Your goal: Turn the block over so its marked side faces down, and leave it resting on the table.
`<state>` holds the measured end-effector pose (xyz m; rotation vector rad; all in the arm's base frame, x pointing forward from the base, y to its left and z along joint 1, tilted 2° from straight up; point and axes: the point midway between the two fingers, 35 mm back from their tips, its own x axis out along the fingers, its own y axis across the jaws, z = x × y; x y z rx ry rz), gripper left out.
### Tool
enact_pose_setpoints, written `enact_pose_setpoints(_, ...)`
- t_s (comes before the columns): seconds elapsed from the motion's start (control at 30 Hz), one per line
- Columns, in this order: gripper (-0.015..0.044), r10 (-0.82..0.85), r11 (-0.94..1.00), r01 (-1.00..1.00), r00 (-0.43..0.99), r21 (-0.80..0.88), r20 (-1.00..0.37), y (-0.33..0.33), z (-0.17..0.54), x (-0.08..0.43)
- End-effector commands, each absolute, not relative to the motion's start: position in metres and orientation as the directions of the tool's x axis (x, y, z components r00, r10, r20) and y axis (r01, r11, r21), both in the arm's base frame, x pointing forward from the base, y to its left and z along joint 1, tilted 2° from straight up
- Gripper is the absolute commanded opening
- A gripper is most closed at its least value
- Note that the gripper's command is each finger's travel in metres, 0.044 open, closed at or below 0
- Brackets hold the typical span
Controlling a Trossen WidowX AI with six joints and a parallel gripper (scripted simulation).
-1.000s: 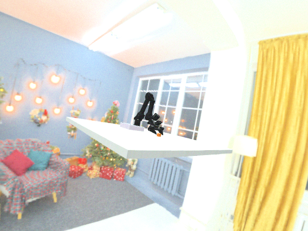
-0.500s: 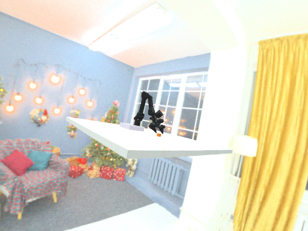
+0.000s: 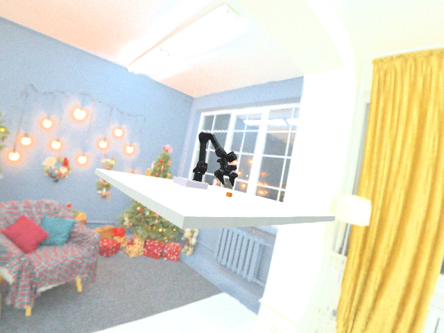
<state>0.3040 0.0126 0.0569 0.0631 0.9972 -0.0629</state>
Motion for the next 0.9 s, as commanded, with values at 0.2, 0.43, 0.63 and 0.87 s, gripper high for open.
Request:
enact_pose_setpoints(0.2,0.0440,-0.005,0.996,0.079,0.389,0.028,-0.921,0.014,0.071,0.317)
enact_pose_setpoints(0.43,0.0440,0.016,0.997,0.078,0.149,0.028,-0.989,0.012,0.081,0.335)
enact_pose_setpoints(0.63,0.0440,0.032,0.996,0.081,0.026,0.034,-0.999,0.011,0.086,0.341)
enact_pose_setpoints(0.87,0.0440,0.032,0.996,0.081,0.026,0.034,-0.999,0.013,0.062,0.342)
